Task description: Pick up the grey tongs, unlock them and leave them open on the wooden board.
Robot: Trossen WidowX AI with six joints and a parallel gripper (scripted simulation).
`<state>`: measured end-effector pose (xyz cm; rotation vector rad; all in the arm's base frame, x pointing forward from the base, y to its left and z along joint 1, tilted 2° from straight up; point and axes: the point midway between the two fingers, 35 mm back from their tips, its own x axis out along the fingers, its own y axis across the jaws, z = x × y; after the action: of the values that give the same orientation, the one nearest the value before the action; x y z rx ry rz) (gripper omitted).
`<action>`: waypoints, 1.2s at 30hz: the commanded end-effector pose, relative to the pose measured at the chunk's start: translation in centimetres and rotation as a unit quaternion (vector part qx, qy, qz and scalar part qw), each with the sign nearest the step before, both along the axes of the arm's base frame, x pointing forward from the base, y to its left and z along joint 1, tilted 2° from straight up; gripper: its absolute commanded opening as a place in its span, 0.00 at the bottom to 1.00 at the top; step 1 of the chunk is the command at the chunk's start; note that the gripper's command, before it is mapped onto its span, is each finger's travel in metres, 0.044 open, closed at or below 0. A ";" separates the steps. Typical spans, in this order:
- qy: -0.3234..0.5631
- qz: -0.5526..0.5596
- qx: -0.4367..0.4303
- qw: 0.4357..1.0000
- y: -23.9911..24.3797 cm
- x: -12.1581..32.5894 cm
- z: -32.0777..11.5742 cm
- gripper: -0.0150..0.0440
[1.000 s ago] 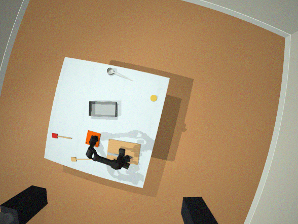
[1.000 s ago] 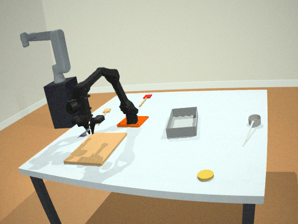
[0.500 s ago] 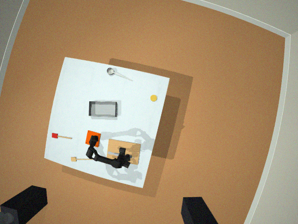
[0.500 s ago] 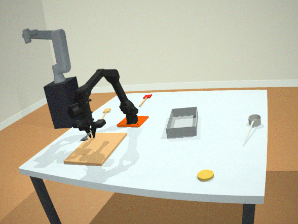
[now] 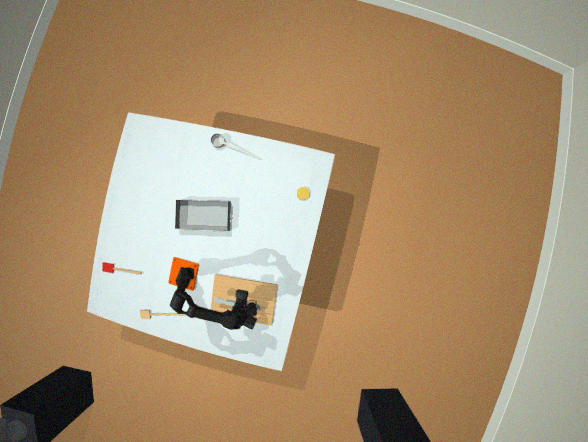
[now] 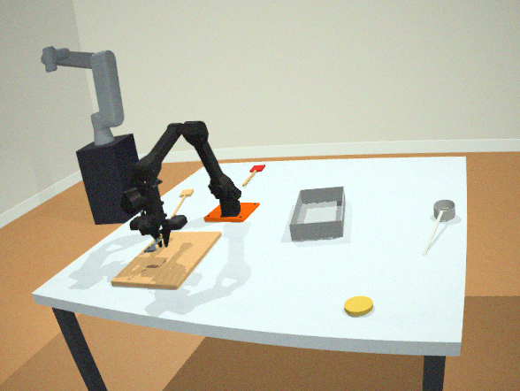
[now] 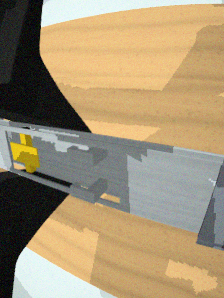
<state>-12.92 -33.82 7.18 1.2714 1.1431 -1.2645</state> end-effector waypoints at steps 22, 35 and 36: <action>0.000 0.000 0.001 1.000 0.1 0.1 -0.5 0.76; -0.002 0.001 -0.001 1.000 -1.4 4.6 3.2 1.00; -0.003 0.001 -0.001 1.000 -1.7 5.9 4.2 1.00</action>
<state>-10.18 -34.34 8.52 1.3019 1.1499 -1.2549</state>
